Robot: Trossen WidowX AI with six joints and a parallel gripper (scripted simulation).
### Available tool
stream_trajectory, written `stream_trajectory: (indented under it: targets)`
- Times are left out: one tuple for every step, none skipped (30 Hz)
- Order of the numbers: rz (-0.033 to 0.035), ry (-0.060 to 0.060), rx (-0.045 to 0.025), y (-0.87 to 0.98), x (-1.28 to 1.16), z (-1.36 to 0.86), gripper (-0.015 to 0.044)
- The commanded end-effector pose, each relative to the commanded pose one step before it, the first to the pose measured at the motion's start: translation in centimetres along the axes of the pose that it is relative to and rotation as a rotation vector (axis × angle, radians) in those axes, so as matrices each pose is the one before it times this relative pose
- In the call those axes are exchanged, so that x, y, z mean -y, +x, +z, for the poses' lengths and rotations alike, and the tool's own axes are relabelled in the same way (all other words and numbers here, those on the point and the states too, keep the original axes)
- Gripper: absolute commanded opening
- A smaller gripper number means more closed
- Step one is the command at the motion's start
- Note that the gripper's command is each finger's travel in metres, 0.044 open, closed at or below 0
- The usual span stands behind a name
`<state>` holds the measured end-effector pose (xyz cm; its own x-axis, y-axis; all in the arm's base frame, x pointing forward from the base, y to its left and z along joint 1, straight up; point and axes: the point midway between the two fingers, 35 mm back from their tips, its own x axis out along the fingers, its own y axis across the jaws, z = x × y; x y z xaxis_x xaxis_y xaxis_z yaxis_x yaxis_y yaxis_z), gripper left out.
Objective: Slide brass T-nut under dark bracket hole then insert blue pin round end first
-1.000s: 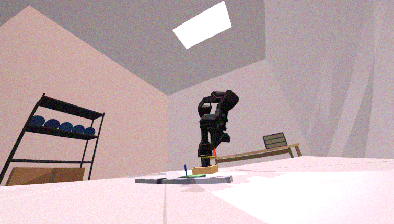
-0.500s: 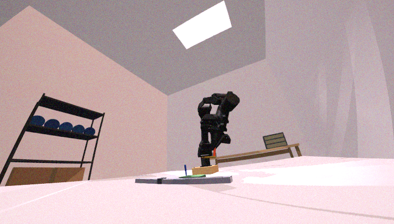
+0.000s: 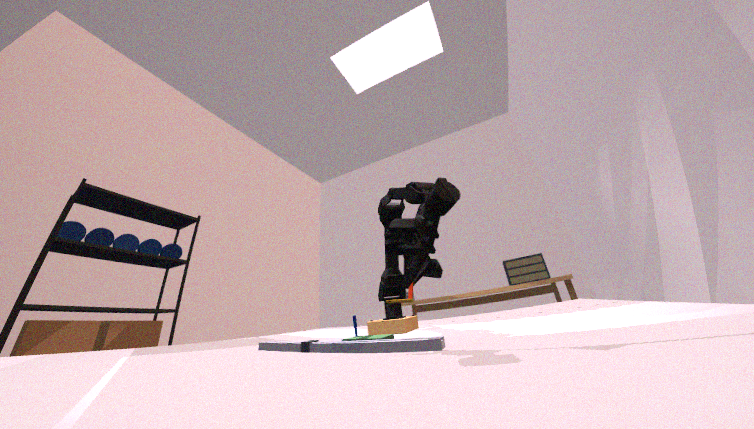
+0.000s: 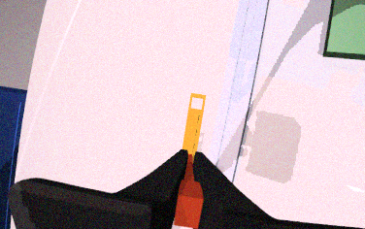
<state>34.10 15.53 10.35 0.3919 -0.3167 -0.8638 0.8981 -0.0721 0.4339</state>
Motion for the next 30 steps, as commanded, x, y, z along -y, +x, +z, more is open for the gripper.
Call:
stream_trajectory:
  targets:
    - [0.01870, 0.0096, -0.00232, -0.242, 0.012, 0.084, -0.0150]
    - [0.00325, 0.0010, -0.00009, -0.003, 0.023, 0.001, -0.0150]
    - [0.00325, 0.0010, -0.00009, -0.003, 0.023, 0.002, -0.0150]
    - [0.00325, 0.0010, -0.00009, -0.003, 0.023, 0.002, -0.0150]
    - [0.00324, 0.0011, -0.00010, -0.004, 0.023, 0.002, -0.0150]
    - [0.00324, 0.0011, -0.00010, -0.004, 0.023, 0.002, -0.0150]
    - [0.00324, 0.0011, -0.00011, -0.004, 0.023, 0.002, -0.0150]
    - [0.00324, 0.0011, -0.00011, -0.004, 0.023, 0.003, -0.0150]
    - [0.00324, 0.0011, -0.00012, -0.004, 0.023, 0.003, -0.0150]
    - [0.00323, 0.0011, -0.00012, -0.004, 0.024, 0.003, -0.0150]
    - [0.00323, 0.0011, -0.00013, -0.004, 0.024, 0.003, -0.0150]
    - [0.00323, 0.0011, -0.00013, -0.005, 0.024, 0.003, -0.0150]
    - [0.00323, 0.0011, -0.00014, -0.005, 0.024, 0.003, -0.0150]
    - [0.00322, 0.0011, -0.00014, -0.005, 0.024, 0.004, -0.0150]
    - [0.00322, 0.0011, -0.00015, -0.005, 0.024, 0.004, -0.0150]
    - [0.00322, 0.0011, -0.00015, -0.005, 0.024, 0.004, -0.0150]
    - [0.00322, 0.0011, -0.00016, -0.005, 0.024, 0.004, -0.0150]
    - [0.00321, 0.0011, -0.00016, -0.005, 0.024, 0.004, -0.0150]
    - [0.00321, 0.0011, -0.00017, -0.006, 0.024, 0.005, -0.0150]
    - [0.00321, 0.0011, -0.00017, -0.006, 0.024, 0.005, -0.0150]
    - [0.00321, 0.0011, -0.00018, -0.006, 0.024, 0.005, -0.0150]
    - [0.00320, 0.0012, -0.00018, -0.006, 0.024, 0.005, -0.0150]
    - [0.00320, 0.0012, -0.00018, -0.006, 0.025, 0.005, -0.0150]
    - [0.00320, 0.0012, -0.00019, -0.006, 0.025, 0.006, -0.0150]
    - [0.00320, 0.0012, -0.00019, -0.006, 0.025, 0.006, -0.0150]
    - [0.00319, 0.0012, -0.00020, -0.007, 0.025, 0.006, -0.0150]
    - [0.00319, 0.0012, -0.00020, -0.007, 0.025, 0.006, -0.0150]
    - [0.00319, 0.0012, -0.00021, -0.007, 0.025, 0.006, -0.0150]
    - [0.00319, 0.0012, -0.00021, -0.007, 0.025, 0.007, -0.0150]
    - [0.00318, 0.0012, -0.00022, -0.007, 0.025, 0.007, -0.0150]
